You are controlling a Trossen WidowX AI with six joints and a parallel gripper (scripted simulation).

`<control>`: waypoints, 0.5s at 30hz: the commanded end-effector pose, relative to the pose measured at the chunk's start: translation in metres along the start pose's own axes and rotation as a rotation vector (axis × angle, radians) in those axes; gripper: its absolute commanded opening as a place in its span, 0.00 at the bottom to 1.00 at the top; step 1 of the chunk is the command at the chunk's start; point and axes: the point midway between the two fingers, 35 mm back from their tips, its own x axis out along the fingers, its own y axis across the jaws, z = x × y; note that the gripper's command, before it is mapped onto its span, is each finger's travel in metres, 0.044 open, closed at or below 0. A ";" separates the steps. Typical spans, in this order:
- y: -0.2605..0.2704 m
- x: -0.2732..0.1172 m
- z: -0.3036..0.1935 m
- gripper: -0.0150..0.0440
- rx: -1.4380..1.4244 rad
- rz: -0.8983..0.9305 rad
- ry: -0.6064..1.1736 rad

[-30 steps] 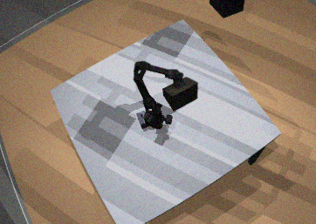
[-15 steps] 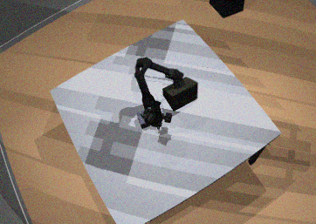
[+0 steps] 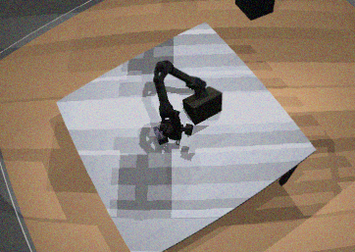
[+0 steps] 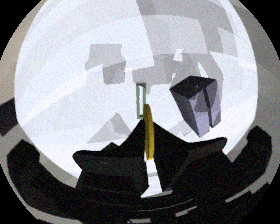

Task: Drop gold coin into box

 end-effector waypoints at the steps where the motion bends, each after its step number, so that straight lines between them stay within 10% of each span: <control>1: 0.000 -0.011 0.001 0.25 0.008 0.001 -0.007; 15: 0.001 -0.022 0.002 0.25 -0.218 -0.001 -0.006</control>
